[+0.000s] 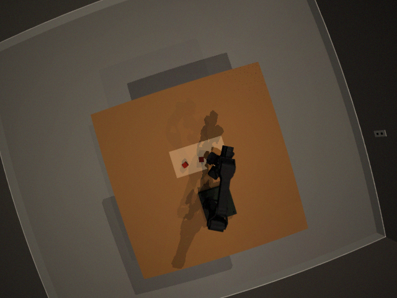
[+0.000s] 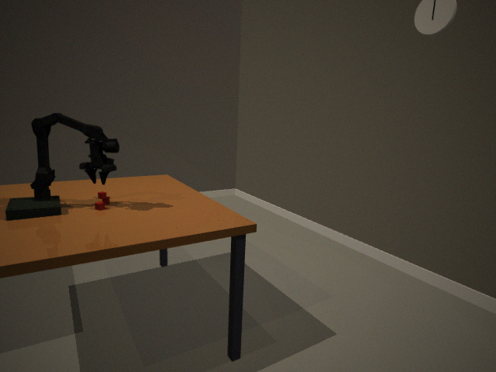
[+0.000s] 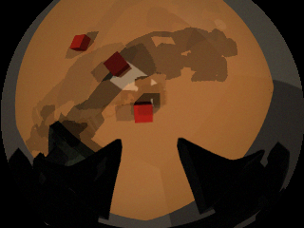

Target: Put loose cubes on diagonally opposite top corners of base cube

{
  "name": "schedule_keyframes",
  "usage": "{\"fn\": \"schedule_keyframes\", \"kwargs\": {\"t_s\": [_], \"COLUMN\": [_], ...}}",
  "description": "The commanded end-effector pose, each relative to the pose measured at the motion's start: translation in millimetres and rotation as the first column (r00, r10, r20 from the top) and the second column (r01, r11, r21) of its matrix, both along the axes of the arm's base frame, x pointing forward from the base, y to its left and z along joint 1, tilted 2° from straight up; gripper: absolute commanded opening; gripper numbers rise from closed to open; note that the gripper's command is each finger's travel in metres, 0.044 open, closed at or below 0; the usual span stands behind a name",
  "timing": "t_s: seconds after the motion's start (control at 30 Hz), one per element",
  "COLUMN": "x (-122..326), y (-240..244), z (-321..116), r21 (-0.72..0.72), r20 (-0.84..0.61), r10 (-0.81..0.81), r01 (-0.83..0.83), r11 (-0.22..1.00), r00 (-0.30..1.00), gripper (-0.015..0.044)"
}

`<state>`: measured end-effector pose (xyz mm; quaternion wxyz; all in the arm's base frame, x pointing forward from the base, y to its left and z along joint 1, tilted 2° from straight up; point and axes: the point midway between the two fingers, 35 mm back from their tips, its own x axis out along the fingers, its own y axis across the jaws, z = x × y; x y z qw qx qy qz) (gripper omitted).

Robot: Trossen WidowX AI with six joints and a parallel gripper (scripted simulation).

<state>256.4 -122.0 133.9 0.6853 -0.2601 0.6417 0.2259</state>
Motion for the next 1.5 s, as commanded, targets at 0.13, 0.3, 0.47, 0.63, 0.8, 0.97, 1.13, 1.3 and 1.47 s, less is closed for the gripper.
{"fn": "schedule_keyframes", "kwargs": {"t_s": [0.13,0.3,0.47,0.63,0.8,0.97,1.13,1.3,1.47], "x": [-1.9,1.3,0.7,1.2,1.4,2.0,2.5,2.8,2.8], "y": [4.3,2.7,3.0,2.7,2.6,2.3,2.1,2.0,2.0], "z": [-5.5,-44.3,-66.2,-75.8,-81.6,-88.7,-96.9,-105.1,-112.9], "r21": [-0.001,-0.001,-0.001,-0.001,-0.001,-0.001,-0.001,-0.001,-0.001], "r20": [-0.027,-0.027,-0.027,-0.027,-0.028,-0.028,-0.028,-0.028,-0.028], "r10": [0.041,0.041,0.041,0.041,0.041,0.041,0.041,0.041,0.041], "r01": [-0.041,-0.041,-0.041,-0.041,-0.041,-0.041,-0.041,-0.041,-0.041], "r11": [0.999,0.999,0.999,0.999,0.999,0.999,0.999,0.999,0.999], "r00": [0.999,0.999,0.999,0.999,0.999,0.999,0.999,0.999,0.999], "gripper": [0.0265,0.0265,0.0265,0.0265,0.0265,0.0265,0.0265,0.0265,0.0265]}}
